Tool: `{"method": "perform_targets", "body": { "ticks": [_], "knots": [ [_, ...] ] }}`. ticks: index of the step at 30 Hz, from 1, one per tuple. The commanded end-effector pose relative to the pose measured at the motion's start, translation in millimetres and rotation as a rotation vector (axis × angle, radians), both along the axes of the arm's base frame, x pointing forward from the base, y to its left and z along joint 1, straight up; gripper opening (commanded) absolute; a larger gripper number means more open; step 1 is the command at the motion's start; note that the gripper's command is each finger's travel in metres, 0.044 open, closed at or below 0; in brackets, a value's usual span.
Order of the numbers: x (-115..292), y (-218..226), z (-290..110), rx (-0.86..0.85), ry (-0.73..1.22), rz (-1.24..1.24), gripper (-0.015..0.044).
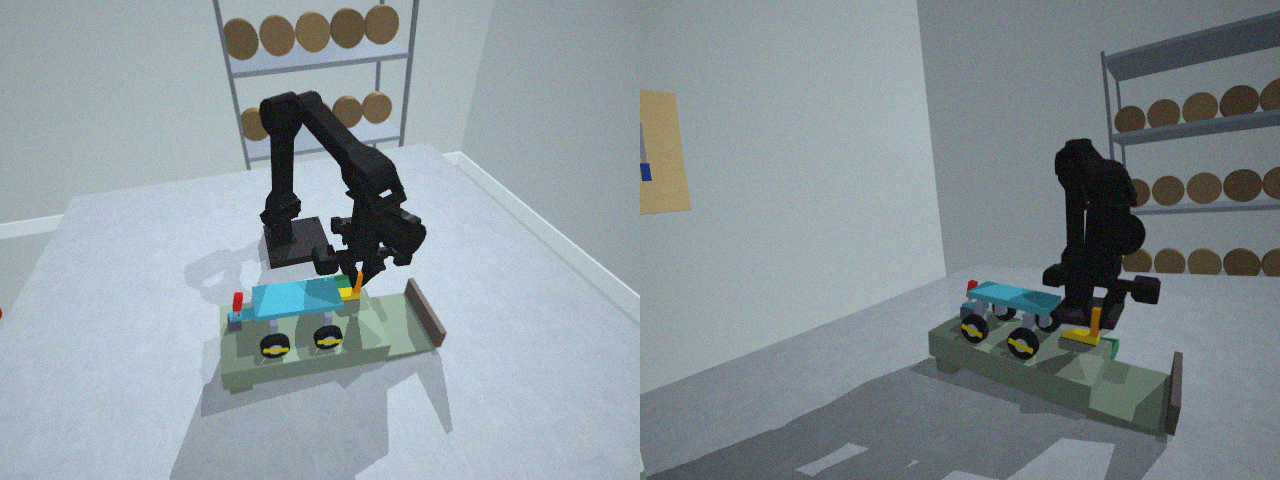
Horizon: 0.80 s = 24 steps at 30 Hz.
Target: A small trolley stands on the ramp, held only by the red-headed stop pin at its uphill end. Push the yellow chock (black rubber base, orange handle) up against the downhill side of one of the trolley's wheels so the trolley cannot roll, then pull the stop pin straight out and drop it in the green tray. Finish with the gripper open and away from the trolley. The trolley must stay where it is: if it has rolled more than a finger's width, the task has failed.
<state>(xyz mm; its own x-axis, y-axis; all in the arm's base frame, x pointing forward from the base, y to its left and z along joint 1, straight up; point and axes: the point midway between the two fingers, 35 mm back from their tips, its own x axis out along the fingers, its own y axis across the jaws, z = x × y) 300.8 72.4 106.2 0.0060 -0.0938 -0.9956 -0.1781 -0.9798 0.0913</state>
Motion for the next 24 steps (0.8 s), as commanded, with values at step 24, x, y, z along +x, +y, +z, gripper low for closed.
{"method": "perform_targets", "body": {
  "ticks": [24],
  "knots": [
    [-4,-20,2,-0.007,-0.003,0.002,0.0000]
  ]
}}
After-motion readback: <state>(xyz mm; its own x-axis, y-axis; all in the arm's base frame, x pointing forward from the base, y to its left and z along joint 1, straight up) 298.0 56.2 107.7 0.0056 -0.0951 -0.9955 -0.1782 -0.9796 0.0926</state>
